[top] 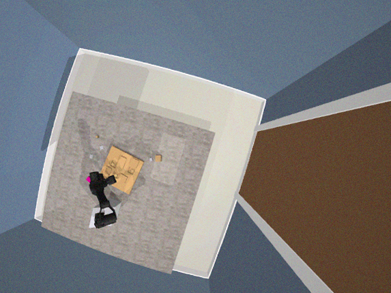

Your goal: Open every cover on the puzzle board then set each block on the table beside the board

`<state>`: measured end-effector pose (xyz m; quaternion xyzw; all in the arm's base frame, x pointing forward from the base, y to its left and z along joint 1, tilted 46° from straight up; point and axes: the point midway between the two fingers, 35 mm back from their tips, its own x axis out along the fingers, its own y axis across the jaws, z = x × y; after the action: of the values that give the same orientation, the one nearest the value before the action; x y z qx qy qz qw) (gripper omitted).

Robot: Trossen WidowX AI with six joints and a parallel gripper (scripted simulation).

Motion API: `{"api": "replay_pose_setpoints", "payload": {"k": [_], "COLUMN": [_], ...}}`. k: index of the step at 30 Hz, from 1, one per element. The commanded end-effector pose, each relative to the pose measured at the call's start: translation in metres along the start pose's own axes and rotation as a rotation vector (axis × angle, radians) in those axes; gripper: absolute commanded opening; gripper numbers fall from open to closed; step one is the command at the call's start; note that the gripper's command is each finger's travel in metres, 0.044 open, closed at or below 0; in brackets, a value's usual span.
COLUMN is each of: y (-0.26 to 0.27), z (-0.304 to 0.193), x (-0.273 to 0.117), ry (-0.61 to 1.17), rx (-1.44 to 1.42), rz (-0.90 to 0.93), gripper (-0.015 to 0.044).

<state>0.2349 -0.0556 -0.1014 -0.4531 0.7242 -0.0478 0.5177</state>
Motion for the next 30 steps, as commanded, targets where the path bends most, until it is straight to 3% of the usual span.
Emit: {"api": "replay_pose_setpoints", "payload": {"k": [1, 30], "y": [-0.001, -0.002], "z": [0.0, -0.001], "x": [0.002, 0.024], "ry": [0.002, 0.003], "rx": [-0.003, -0.004], "rz": [-0.004, -0.005], "gripper": [0.0144, 0.0144]}}
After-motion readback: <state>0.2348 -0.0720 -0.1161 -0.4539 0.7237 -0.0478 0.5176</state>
